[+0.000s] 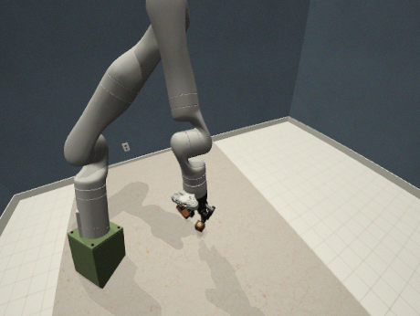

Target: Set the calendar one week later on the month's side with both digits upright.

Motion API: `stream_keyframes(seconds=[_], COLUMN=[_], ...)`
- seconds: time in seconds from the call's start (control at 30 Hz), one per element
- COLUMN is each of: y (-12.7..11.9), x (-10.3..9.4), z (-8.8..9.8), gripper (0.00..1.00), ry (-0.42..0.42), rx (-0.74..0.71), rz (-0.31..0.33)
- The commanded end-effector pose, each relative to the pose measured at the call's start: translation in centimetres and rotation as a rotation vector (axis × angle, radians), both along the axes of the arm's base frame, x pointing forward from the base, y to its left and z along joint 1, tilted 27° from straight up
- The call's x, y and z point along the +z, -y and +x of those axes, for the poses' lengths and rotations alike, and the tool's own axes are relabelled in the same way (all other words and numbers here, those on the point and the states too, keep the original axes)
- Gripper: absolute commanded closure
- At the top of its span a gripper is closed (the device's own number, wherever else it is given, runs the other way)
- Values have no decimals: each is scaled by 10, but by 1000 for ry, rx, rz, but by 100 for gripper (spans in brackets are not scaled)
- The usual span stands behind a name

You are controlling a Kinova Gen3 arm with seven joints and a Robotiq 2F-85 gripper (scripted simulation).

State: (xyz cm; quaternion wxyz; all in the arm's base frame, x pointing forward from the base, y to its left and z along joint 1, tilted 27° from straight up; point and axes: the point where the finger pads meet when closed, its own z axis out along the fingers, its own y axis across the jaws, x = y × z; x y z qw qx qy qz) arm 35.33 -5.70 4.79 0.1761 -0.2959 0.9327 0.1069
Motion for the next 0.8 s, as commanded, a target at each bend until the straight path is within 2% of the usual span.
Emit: stream_keyframes(seconds=[0.0, 0.77], y=[-5, -5], x=[0, 2], z=[3, 3], gripper=[52, 52], ry=[-10, -123], rx=[19, 31], rz=[-8, -97])
